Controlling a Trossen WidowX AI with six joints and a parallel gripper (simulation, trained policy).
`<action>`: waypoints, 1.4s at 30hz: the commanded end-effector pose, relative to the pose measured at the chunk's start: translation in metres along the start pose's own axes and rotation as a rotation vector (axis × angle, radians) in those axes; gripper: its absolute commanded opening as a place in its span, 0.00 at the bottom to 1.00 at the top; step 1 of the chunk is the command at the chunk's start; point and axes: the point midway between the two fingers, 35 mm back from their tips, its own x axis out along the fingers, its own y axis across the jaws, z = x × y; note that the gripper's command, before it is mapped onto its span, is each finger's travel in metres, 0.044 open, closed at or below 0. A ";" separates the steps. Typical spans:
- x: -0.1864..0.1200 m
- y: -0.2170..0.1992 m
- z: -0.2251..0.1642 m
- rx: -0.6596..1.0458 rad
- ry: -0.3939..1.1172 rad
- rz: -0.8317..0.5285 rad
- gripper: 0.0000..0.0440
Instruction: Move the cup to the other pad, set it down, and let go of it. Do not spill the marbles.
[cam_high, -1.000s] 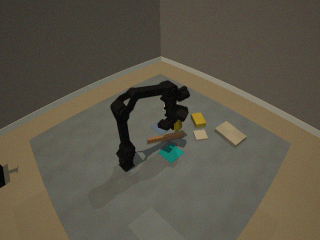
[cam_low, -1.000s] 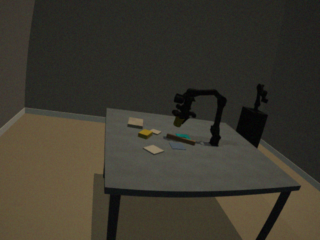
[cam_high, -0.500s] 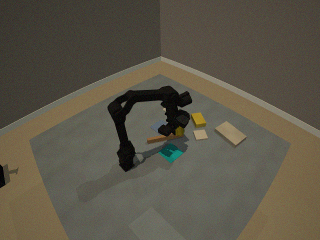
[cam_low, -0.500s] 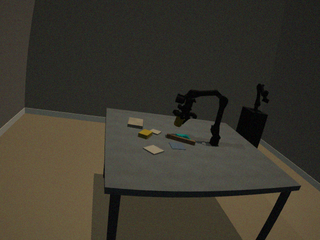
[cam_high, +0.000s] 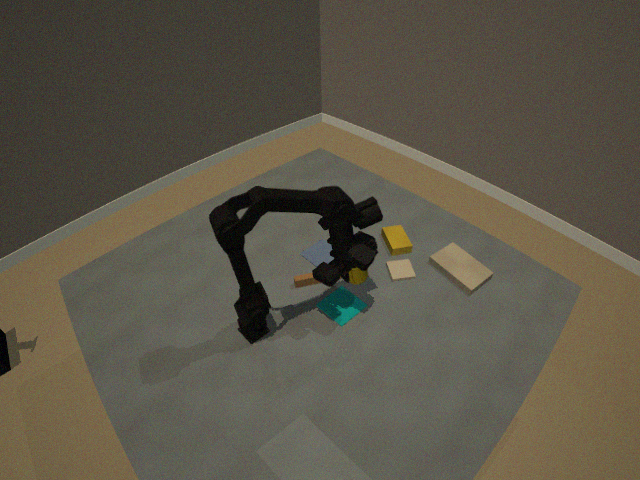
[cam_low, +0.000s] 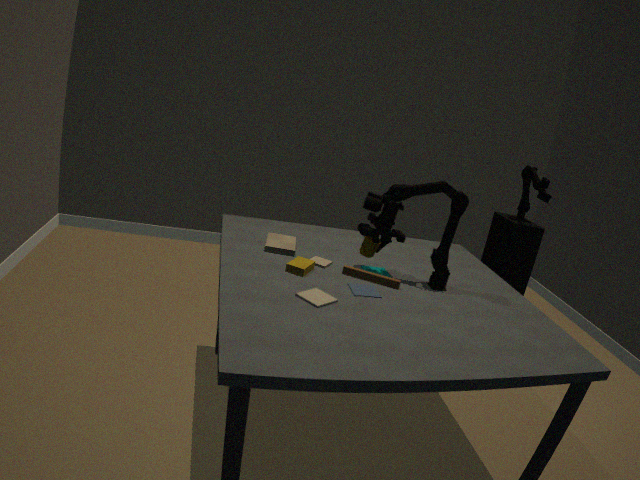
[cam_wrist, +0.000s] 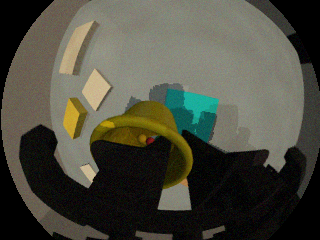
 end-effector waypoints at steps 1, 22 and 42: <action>0.008 -0.006 0.000 0.019 -0.001 0.000 0.00; 0.047 -0.043 -0.014 0.072 0.004 -0.026 0.07; 0.044 -0.047 -0.007 0.113 -0.021 0.096 0.43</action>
